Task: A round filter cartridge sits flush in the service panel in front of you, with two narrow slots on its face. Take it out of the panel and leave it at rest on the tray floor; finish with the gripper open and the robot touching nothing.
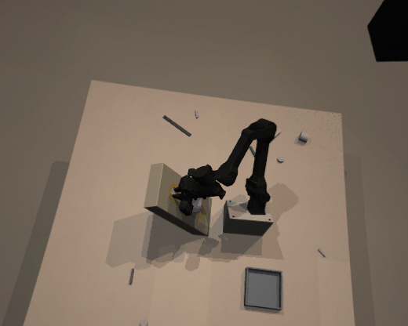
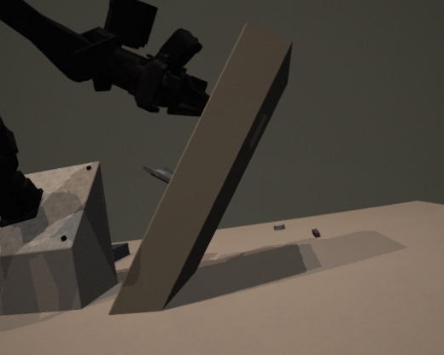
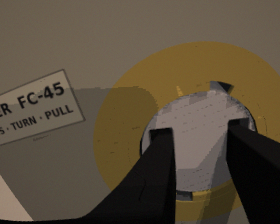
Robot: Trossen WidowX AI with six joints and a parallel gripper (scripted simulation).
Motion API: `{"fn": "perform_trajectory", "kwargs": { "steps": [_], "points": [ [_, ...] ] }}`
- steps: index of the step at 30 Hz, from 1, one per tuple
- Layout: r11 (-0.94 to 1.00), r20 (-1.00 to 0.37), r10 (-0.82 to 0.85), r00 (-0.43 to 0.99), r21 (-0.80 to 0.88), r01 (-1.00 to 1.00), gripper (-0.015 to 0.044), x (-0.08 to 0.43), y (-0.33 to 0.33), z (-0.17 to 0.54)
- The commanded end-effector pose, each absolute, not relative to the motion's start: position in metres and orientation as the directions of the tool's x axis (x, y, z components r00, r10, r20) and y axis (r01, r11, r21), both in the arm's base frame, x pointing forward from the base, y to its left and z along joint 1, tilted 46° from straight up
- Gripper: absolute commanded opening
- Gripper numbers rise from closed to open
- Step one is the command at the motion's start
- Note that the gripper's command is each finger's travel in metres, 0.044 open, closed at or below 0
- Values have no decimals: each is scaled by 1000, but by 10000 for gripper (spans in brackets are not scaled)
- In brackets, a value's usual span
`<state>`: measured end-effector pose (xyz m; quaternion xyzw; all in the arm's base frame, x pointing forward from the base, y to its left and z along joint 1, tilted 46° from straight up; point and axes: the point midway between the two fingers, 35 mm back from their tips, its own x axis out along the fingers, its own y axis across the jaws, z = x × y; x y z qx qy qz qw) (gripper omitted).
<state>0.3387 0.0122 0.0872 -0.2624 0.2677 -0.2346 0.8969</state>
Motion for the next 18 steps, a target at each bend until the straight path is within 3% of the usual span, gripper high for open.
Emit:
{"fn": "perform_trajectory", "kwargs": {
  "steps": [1,18],
  "points": [
    [699,-369,-559,742,-691,183,0,341,9,83],
    [331,-370,-559,742,-920,-209,0,342,8,82]
  ]
}}
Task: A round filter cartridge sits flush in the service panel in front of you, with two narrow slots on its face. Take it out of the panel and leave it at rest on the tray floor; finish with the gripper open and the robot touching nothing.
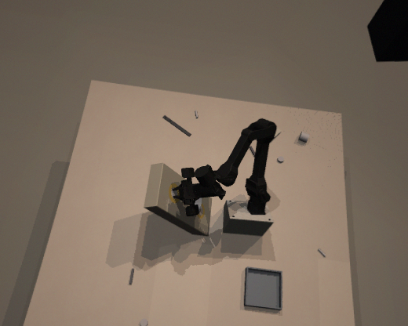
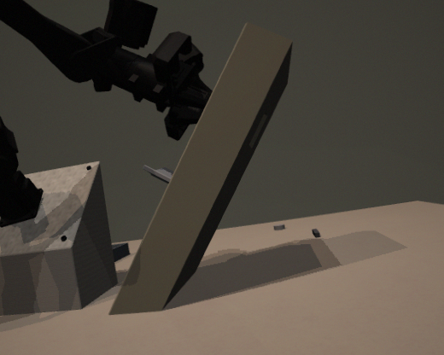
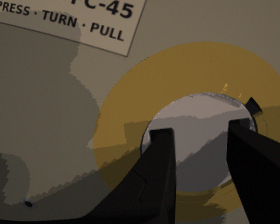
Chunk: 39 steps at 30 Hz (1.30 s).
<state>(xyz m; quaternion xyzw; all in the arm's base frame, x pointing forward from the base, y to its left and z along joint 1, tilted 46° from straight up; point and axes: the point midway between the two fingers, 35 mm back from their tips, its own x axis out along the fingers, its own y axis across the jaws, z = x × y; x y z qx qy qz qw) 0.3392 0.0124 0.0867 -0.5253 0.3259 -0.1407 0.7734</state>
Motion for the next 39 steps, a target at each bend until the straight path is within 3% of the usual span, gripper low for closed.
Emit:
{"fn": "perform_trajectory", "kwargs": {
  "steps": [1,20,26,39],
  "points": [
    [304,-370,-559,742,-924,-231,0,342,8,82],
    [-230,-369,-559,742,-791,-567,0,342,8,82],
    [-136,-369,-559,742,-842,-522,0,343,7,82],
    [-132,-369,-559,742,-844,-519,0,343,7,82]
  ]
}}
